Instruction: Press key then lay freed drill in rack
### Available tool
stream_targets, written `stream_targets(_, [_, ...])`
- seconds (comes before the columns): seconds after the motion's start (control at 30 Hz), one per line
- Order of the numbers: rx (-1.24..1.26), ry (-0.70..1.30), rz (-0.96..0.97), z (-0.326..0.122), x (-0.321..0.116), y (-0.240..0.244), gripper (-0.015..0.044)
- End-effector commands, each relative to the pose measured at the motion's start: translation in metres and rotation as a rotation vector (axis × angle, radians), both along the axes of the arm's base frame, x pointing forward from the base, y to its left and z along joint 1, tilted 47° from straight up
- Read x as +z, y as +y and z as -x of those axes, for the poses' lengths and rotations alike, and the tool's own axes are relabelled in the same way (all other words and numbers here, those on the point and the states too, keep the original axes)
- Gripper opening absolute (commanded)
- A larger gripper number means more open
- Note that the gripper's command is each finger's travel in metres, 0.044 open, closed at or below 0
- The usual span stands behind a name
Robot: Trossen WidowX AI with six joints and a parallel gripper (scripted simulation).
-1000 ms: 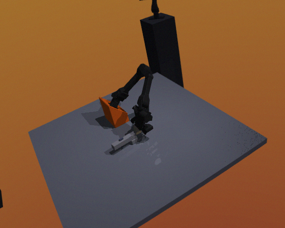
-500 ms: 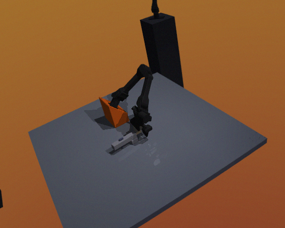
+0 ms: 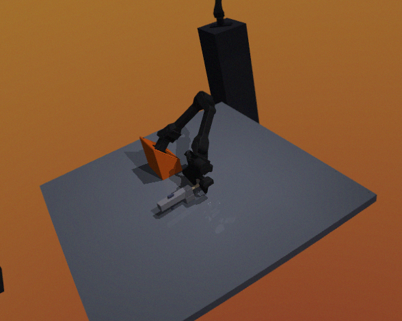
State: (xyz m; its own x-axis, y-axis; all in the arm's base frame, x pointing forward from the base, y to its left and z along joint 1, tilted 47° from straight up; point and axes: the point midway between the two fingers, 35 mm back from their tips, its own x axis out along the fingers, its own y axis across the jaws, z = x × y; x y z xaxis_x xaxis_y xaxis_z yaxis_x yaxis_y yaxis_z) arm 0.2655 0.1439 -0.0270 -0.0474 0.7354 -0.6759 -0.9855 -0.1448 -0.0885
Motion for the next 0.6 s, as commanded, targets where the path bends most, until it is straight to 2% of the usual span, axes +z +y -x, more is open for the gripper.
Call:
stream_targets(0.0, [0.000, -0.001, 0.000, -0.0001, 0.0004, 0.0000, 0.0361])
stream_targets(0.4, [0.000, -0.001, 0.000, -0.0001, 0.0004, 0.0000, 0.0046])
stream_targets(0.57, [0.000, -0.001, 0.000, -0.0001, 0.0004, 0.0000, 0.0013])
